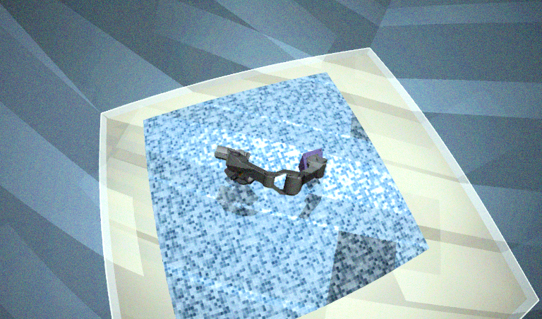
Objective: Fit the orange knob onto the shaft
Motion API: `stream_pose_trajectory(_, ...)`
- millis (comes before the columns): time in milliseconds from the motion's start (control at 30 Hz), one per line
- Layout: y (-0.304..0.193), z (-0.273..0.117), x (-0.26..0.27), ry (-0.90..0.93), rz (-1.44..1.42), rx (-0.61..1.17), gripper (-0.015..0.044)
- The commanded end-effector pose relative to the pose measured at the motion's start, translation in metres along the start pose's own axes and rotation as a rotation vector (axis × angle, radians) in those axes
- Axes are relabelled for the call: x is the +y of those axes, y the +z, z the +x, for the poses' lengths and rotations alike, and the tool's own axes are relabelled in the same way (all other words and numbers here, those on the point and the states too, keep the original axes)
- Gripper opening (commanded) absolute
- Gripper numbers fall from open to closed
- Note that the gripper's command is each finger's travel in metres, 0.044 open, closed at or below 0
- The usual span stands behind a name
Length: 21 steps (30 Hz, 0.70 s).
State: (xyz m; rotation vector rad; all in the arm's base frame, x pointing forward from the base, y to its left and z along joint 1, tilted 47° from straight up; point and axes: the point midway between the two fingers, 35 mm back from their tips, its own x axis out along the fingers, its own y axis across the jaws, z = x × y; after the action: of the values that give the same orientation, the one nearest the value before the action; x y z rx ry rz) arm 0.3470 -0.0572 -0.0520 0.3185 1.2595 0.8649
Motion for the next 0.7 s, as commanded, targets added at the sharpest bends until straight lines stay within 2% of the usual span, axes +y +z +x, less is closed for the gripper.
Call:
stream_pose_trajectory(0, 0.0005, -0.0022, -0.0008, -0.001, -0.05, -0.004, 0.0)
stream_pose_trajectory(167, -0.0012, -0.0004, -0.0018, -0.001, -0.204, -0.003, 0.0)
stream_pose_trajectory(667, 0.0002, 0.0025, -0.0003, -0.001, -0.204, -0.004, 0.0)
